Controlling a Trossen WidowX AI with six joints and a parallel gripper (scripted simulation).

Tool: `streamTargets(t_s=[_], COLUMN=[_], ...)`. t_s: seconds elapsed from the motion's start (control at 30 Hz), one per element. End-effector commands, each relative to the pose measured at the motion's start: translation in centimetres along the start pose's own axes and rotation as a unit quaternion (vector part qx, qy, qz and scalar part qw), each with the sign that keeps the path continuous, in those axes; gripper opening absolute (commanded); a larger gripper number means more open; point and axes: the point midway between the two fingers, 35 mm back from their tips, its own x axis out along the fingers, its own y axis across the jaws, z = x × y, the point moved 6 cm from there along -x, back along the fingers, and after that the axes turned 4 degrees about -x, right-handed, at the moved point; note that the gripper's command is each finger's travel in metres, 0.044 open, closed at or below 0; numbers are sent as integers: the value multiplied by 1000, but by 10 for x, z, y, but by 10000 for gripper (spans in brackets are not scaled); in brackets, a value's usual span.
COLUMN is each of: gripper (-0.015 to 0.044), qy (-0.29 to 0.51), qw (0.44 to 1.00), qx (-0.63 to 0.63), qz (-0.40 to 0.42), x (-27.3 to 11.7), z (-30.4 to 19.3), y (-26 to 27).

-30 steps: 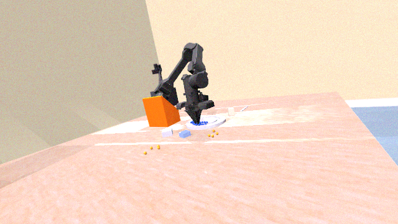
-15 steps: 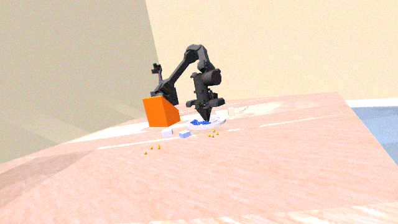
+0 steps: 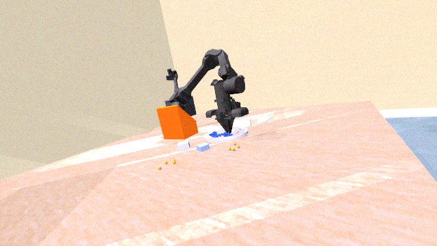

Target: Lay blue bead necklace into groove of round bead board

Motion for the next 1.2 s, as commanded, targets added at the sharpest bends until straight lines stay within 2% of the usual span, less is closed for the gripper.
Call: streamTargets(t_s=[0.0, 0.1, 0.67, 1.17], gripper=[0, 0, 440, 440], qy=[-2, -2, -1, -2], qw=[1000, 1000, 1000, 1000], qx=[0, 0, 3, 0], qz=[-2, -2, -2, -2], x=[6, 9, 1, -2], z=[1, 1, 0, 0], y=[-1, -1, -1, -1])
